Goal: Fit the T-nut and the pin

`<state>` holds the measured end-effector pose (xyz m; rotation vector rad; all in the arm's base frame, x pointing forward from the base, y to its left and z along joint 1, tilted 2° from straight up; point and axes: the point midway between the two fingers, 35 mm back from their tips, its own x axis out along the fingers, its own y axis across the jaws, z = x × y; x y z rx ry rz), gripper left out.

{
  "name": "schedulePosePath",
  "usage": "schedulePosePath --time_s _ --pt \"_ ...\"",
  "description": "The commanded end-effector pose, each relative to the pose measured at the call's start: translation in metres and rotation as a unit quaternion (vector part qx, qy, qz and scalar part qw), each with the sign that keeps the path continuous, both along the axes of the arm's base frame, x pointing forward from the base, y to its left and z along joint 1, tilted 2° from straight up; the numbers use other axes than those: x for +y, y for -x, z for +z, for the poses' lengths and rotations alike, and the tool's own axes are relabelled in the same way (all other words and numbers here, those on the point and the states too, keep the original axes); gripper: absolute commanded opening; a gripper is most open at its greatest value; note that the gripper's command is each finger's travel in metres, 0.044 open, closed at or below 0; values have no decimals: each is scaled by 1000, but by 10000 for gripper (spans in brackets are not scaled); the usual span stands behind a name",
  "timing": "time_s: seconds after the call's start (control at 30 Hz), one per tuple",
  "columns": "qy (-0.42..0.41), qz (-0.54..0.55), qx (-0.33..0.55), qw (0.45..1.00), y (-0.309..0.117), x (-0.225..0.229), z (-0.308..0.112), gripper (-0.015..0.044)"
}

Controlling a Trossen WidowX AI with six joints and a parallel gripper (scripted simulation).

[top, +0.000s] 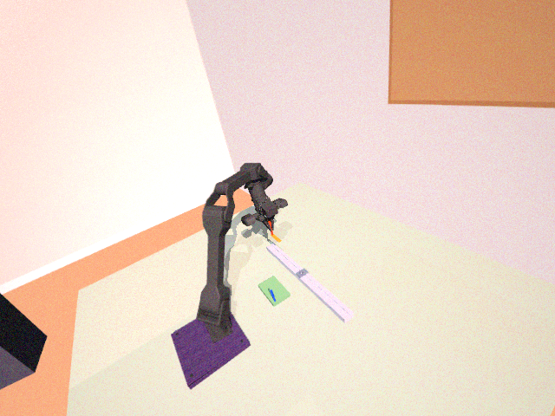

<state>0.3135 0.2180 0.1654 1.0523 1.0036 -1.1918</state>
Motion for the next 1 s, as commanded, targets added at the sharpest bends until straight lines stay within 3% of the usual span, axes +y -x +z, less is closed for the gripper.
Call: schedulePosePath --time_s 0.0,0.97 --pt "-1 -1 2 1000 -2 8 -3 -150" --pt "5 4 -38 999 0 11 -7 -150"
